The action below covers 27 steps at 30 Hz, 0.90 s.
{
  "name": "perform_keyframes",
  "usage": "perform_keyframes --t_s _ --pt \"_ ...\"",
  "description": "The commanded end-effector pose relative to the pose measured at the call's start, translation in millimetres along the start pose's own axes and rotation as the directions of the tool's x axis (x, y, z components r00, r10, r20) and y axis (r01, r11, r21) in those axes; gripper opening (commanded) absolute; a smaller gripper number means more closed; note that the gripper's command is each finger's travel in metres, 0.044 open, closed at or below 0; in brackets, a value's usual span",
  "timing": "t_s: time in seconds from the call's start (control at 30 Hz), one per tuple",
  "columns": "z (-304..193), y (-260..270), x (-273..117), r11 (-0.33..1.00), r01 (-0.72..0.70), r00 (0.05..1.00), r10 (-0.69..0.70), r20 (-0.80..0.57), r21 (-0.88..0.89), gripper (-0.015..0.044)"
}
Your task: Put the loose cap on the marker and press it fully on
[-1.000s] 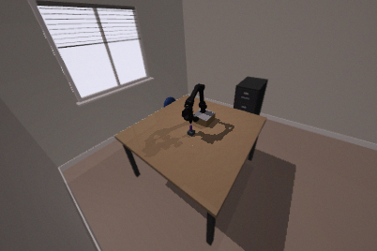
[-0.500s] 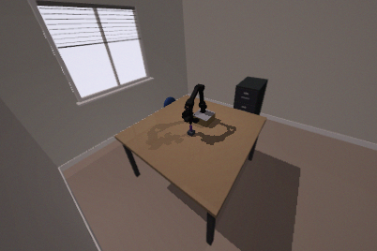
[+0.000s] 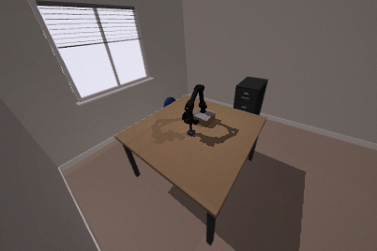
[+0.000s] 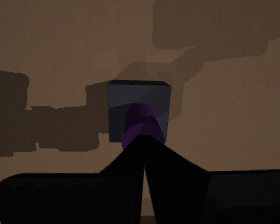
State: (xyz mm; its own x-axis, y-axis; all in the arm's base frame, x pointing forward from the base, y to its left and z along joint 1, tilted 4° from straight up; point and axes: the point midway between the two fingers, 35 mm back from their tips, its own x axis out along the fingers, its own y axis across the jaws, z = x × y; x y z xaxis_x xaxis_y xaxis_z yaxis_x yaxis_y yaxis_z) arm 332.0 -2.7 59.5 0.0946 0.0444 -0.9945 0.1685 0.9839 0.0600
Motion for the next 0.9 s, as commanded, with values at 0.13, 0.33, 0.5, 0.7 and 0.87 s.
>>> perform_keyframes --t_s 0.13,0.33,0.5,0.7,0.87 --pt "0.0 0.0 0.0 1.0 0.0 1.0 0.0 0.0 0.0 0.0" --pt "3.9 0.5 -51.7 1.0 0.001 1.0 -0.001 -0.002 0.0 0.0" --pt "0.5 0.0 -89.1 1.0 0.001 1.0 -0.001 -0.004 0.0 0.0" --pt "0.5 0.0 -89.1 1.0 0.001 1.0 -0.001 -0.004 0.0 0.0105" --pt "0.5 0.0 -89.1 1.0 0.001 1.0 -0.001 -0.004 0.0 0.0236"
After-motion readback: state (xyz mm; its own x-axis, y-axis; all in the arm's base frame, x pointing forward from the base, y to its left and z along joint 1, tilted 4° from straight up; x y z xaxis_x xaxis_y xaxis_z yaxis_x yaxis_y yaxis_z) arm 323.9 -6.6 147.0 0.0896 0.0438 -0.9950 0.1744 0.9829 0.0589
